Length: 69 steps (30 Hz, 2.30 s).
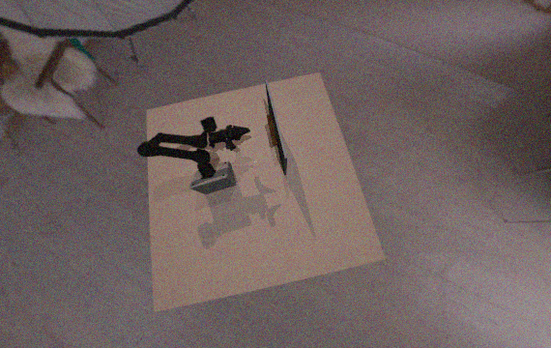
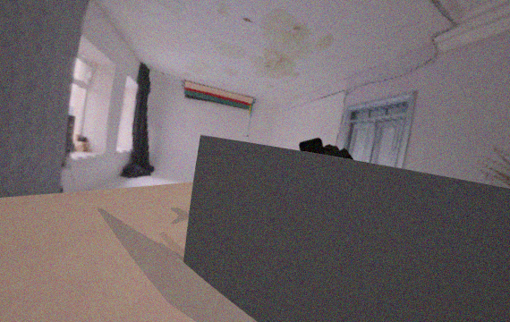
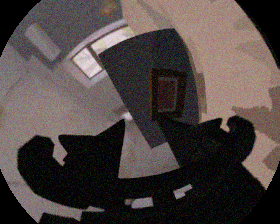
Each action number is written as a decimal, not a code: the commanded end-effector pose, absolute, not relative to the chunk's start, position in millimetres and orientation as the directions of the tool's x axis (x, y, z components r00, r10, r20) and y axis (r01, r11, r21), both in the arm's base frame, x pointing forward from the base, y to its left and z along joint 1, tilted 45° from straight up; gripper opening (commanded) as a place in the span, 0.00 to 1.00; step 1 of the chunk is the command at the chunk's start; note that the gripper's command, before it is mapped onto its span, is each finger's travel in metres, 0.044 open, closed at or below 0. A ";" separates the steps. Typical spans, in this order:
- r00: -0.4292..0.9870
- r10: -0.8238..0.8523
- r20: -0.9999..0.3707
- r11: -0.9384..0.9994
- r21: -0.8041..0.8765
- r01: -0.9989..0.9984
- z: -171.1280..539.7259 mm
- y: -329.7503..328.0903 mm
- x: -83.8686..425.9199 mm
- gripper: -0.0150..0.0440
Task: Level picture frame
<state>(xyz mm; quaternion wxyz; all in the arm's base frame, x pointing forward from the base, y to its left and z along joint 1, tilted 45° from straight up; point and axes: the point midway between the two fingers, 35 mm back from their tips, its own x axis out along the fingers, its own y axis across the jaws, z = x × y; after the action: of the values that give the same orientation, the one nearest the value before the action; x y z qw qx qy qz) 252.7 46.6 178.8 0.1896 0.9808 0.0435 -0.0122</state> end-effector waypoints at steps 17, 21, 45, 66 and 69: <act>0.994 0.086 -0.063 -0.918 0.383 0.104 143.1 91.4 242.9 0.69; 0.994 0.086 -0.063 -0.918 0.383 0.104 143.1 91.4 242.9 0.69; 0.995 0.087 -0.044 -0.926 0.365 0.097 139.1 98.1 322.4 0.69; 0.995 0.087 -0.044 -0.926 0.365 0.097 139.4 99.6 333.9 0.69; 0.995 0.087 -0.043 -0.926 0.365 0.097 139.4 100.1 338.7 0.69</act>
<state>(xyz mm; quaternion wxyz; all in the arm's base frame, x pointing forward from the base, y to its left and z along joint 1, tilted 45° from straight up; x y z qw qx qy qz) 333.0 99.6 137.7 0.1860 0.9813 0.0463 -0.0164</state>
